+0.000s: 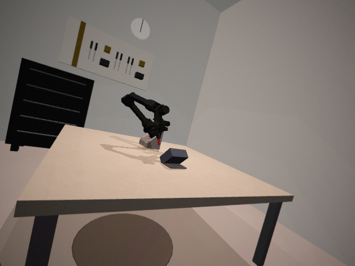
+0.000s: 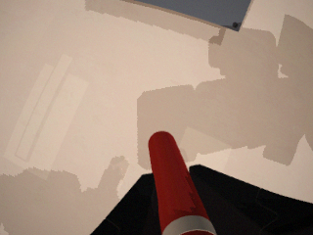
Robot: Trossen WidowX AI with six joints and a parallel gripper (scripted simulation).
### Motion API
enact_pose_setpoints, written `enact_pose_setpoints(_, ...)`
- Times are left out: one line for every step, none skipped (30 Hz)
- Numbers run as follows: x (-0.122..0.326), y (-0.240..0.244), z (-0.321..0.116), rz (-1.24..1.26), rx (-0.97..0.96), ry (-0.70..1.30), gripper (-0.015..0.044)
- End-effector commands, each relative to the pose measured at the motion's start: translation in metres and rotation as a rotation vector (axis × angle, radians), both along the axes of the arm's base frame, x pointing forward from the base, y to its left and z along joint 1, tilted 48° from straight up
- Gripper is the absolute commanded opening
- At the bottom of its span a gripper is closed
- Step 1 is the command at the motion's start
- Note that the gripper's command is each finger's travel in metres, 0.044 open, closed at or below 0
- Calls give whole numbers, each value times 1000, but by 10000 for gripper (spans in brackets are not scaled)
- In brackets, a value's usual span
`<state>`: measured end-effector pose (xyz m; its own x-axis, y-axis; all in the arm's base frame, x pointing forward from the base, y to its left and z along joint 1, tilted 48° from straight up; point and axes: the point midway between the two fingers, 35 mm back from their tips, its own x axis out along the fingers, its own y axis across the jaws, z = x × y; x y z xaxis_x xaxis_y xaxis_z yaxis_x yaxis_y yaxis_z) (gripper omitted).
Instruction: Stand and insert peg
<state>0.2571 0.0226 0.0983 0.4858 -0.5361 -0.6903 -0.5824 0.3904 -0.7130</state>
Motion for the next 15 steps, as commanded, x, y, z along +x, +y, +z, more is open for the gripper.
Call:
enact_pose_setpoints(3,4,-2,26,6,-11,0)
enact_pose_setpoints(4,4,-2,31,7,-14,0)
enact_pose_setpoints(5,5,-2,36,7,-17,0)
enact_pose_setpoints(6,6,-3,41,8,-20,0)
enact_pose_setpoints(7,7,-3,46,9,-23,0)
enact_pose_setpoints(8,7,-3,52,9,-26,0)
enact_pose_setpoints(8,8,-3,57,10,-30,0)
enact_pose_setpoints(9,9,-3,62,10,-33,0)
enact_pose_setpoints(10,9,-4,67,11,-36,0)
enact_pose_setpoints(11,10,-4,72,11,-39,0)
enact_pose_setpoints(12,11,-4,77,12,-42,0)
enact_pose_setpoints(12,12,-4,82,12,-46,0)
enact_pose_setpoints(13,12,-4,88,13,-49,0)
enact_pose_setpoints(14,13,-4,93,13,-52,0)
enact_pose_setpoints(15,14,-5,98,13,-56,0)
